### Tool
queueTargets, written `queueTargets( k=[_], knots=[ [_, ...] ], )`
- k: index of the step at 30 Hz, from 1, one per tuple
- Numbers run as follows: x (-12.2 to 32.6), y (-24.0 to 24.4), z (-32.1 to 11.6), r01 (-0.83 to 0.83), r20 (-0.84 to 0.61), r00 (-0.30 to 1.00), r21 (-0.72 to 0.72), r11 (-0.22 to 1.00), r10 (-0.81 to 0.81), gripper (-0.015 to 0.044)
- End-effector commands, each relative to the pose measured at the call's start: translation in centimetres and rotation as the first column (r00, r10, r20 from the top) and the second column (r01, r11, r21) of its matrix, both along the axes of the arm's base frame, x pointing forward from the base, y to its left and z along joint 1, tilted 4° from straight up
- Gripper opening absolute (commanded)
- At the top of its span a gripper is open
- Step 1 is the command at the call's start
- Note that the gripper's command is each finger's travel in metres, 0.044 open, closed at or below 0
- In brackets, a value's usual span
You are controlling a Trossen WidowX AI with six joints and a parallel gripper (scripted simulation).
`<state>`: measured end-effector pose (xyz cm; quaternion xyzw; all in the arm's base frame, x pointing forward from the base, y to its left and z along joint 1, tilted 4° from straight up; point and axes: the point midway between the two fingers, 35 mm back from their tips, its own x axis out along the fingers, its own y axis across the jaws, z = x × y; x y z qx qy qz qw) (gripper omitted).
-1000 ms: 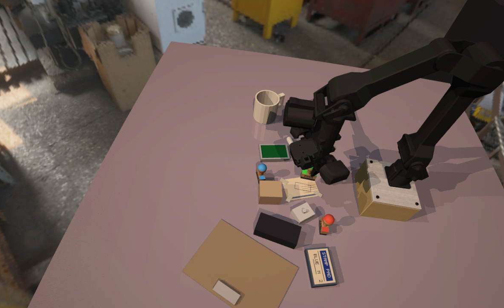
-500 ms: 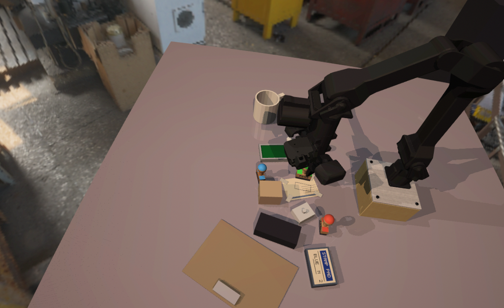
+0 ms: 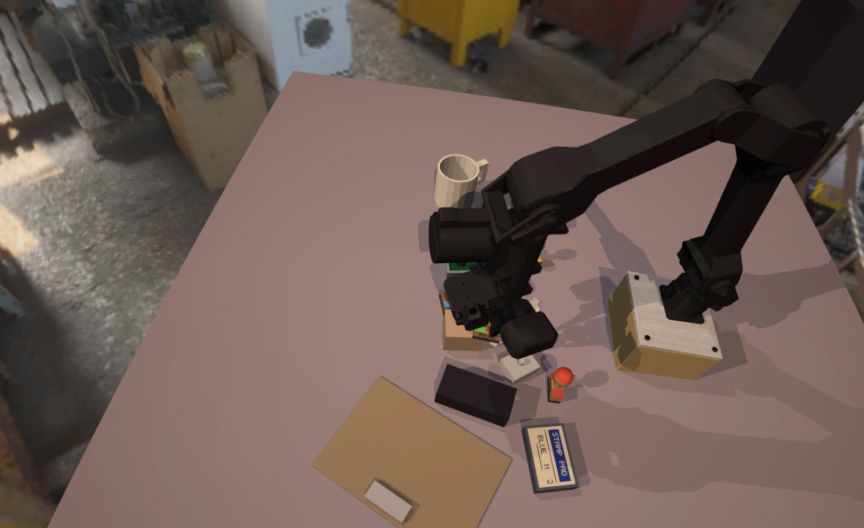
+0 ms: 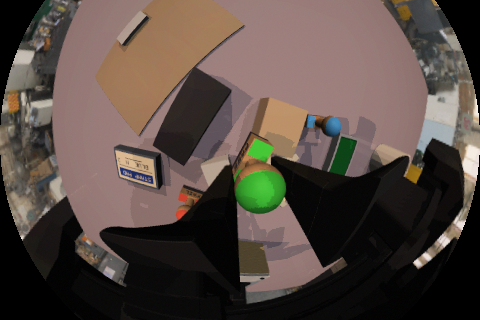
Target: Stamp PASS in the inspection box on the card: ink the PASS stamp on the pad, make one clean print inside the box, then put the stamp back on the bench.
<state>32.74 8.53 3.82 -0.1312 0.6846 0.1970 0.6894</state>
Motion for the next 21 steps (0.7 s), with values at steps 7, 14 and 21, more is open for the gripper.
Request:
queueTargets(
  k=[7, 14, 21],
  knots=[
    [1.1, 2.1, -0.4, 0.001, 0.0, 1.0, 0.008, 1.0, -0.001, 0.0],
    [1.1, 2.1, -1.5, 0.001, 0.0, 1.0, 0.008, 1.0, -0.001, 0.0],
    [1.1, 2.2, -2.7, 0.001, 0.0, 1.0, 0.008, 1.0, -0.001, 0.0]
  ],
)
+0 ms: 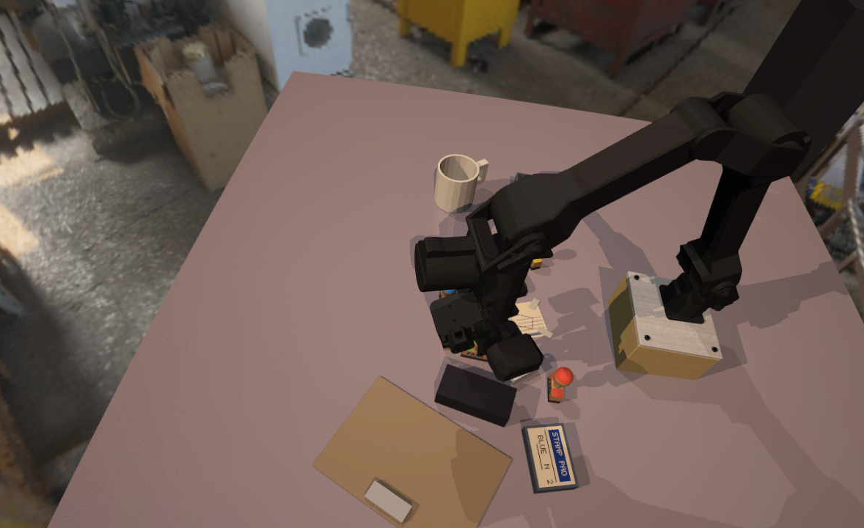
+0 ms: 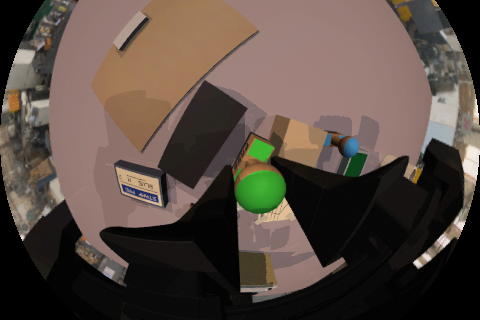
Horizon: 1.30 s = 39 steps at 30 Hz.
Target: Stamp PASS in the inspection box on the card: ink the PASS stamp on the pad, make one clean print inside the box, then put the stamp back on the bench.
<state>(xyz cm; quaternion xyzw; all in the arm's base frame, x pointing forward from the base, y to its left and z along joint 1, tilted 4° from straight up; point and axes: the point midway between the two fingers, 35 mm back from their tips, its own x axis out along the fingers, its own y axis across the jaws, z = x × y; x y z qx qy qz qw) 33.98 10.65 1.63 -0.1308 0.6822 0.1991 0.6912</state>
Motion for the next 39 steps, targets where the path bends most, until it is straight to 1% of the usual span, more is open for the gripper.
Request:
queueTargets(
  k=[1, 28, 38, 39],
  knots=[
    [-0.1, 0.1, -0.7, 0.004, -0.005, 1.0, 0.003, 1.0, -0.004, 0.0],
    [-0.5, 0.1, -4.8, 0.004, -0.005, 1.0, 0.003, 1.0, -0.004, 0.0],
    [-0.4, 0.0, -4.5, 0.0, -0.002, 1.0, 0.0, 1.0, 0.0, 0.0262],
    [-0.4, 0.0, -4.5, 0.0, -0.002, 1.0, 0.0, 1.0, 0.0, 0.0268]
  ],
)
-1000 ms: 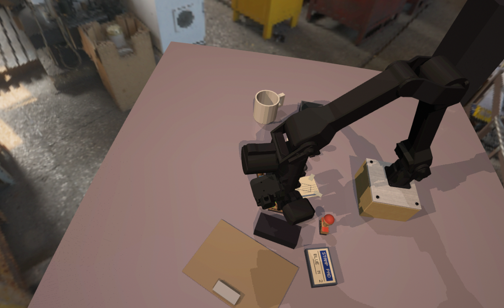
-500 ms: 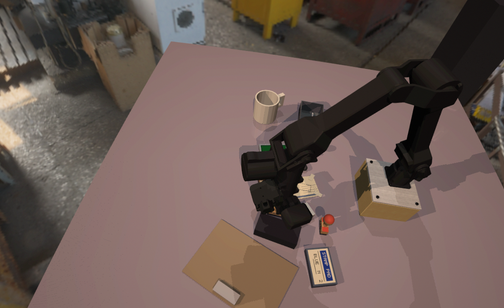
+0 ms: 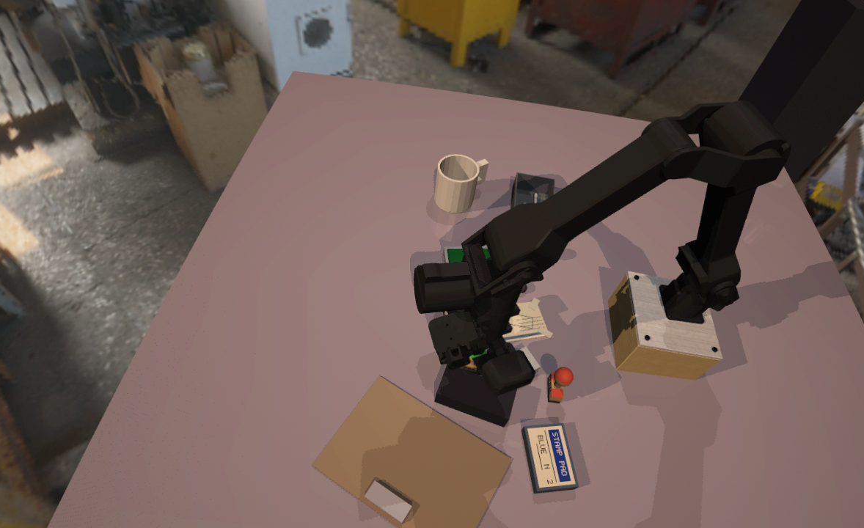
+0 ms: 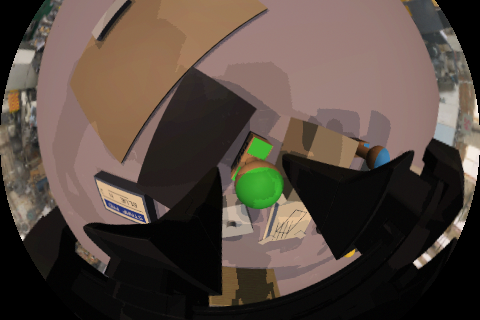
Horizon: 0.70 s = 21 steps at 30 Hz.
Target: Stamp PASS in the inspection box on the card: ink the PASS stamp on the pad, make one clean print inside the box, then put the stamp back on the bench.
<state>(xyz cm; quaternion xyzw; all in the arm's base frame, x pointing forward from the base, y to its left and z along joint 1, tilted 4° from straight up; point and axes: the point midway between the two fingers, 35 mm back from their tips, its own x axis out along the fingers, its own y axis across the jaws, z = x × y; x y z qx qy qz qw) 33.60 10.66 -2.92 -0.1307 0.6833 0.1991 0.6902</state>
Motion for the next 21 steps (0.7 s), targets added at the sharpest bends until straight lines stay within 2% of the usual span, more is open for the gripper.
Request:
queueTargets(
  k=[1, 3, 10, 21],
  knots=[
    [0.0, 0.0, 0.1, 0.0, 0.001, 1.0, 0.0, 1.0, 0.0, 0.0268],
    [0.3, 0.0, 1.1, 0.0, 0.001, 1.0, 0.0, 1.0, 0.0, 0.0268],
    [0.5, -0.1, 11.5, 0.003, -0.002, 1.0, 0.003, 1.0, -0.003, 0.0268],
    [0.4, -0.1, 11.8, 0.004, -0.002, 1.0, 0.003, 1.0, -0.004, 0.0268]
  ],
)
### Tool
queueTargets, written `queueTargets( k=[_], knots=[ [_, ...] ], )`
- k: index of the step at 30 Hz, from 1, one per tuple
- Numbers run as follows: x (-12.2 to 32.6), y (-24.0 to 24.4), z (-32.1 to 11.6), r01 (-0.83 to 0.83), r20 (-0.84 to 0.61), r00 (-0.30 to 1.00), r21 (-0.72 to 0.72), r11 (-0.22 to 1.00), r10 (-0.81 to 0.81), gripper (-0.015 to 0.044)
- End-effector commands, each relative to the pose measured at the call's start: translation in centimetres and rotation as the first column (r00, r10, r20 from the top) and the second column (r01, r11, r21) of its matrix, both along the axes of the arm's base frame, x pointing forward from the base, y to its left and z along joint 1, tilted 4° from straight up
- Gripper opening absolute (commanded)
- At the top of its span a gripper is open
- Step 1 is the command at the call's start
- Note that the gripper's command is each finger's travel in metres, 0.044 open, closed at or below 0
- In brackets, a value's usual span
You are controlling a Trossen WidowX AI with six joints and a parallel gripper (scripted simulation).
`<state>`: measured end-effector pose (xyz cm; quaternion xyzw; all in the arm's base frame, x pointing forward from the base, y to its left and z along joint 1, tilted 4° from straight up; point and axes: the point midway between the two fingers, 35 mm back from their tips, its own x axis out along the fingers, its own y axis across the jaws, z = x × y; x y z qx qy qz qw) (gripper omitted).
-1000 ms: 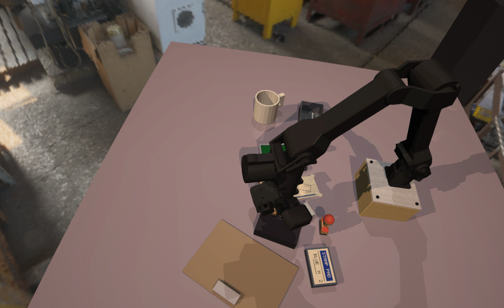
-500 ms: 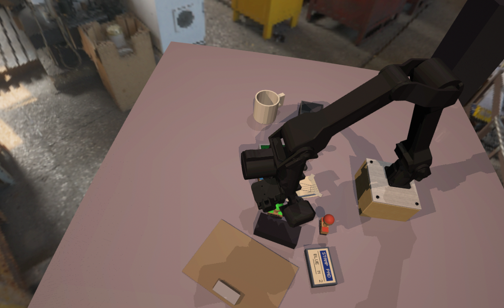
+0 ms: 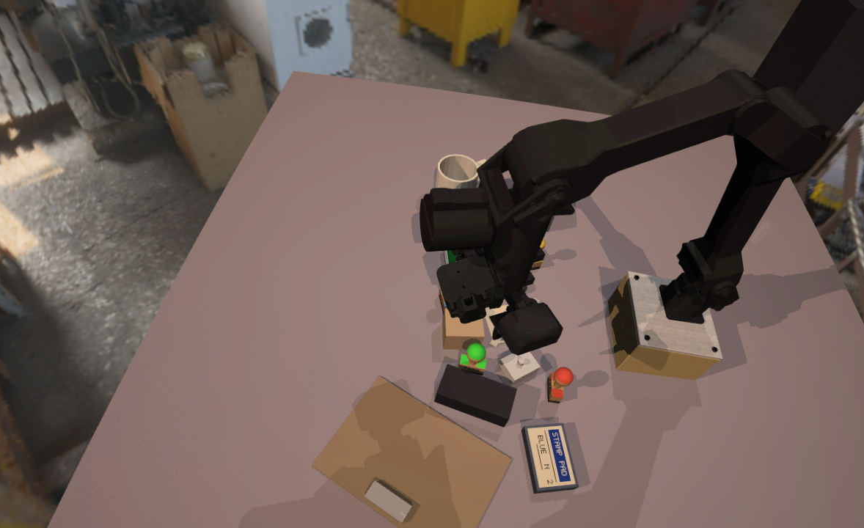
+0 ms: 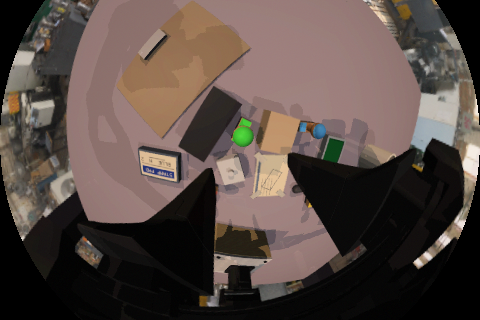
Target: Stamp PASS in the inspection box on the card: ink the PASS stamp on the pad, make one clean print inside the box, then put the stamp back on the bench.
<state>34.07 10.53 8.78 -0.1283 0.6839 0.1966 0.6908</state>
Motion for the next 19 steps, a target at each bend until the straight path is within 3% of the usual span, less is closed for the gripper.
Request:
queueTargets(
  k=[1, 19],
  knots=[
    [-0.04, 0.03, 0.07, -0.004, -0.002, 1.0, 0.003, 1.0, 0.004, 0.0268],
    [-0.02, -0.01, 0.01, 0.0, -0.001, 1.0, 0.0, 1.0, 0.0, 0.0268]
  ],
)
